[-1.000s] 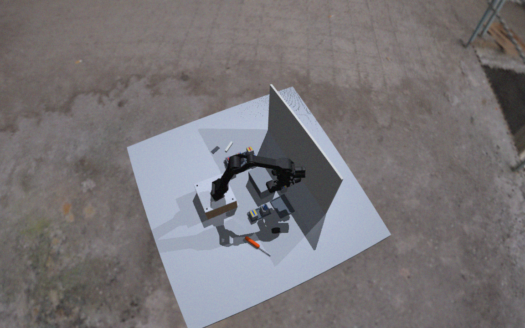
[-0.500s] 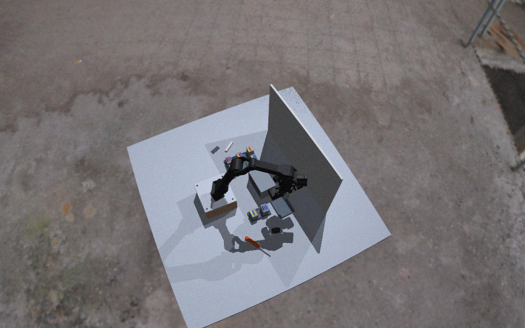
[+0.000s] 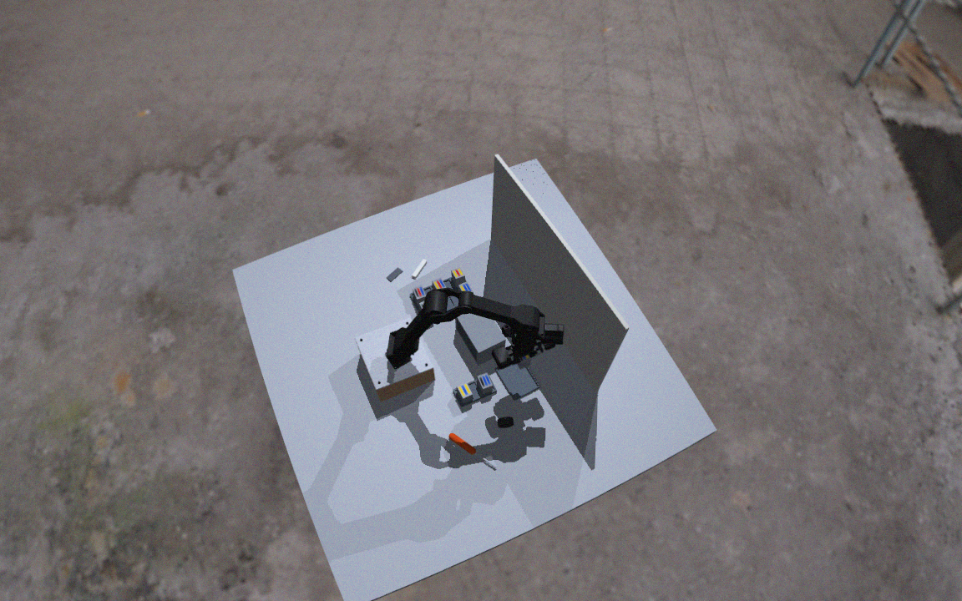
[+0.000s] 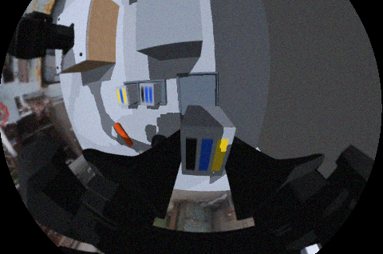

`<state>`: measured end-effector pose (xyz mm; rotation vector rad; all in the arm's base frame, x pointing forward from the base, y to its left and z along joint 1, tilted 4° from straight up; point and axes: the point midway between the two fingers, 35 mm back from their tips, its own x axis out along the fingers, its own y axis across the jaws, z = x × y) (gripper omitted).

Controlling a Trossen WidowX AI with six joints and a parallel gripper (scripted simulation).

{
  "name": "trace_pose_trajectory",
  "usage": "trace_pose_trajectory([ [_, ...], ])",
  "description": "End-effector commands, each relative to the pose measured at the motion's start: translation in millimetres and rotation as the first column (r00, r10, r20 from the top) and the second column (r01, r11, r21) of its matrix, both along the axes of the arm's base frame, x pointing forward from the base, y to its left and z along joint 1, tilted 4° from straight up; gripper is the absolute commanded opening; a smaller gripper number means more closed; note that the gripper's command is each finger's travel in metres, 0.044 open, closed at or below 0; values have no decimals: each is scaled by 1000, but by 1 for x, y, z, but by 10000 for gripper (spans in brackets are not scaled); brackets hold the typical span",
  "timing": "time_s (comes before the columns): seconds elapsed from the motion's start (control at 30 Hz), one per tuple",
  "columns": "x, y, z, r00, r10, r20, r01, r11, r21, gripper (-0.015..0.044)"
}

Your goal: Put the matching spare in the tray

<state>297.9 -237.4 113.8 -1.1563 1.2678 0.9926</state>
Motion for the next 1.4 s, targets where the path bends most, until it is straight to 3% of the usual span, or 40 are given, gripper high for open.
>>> trace_pose_trajectory([
  [0.0, 2, -1, -6, 1000, 5, 2, -5, 1000, 4, 0],
  [1.37, 8, -6, -55, 1000, 5, 2, -5, 1000, 3, 0],
])
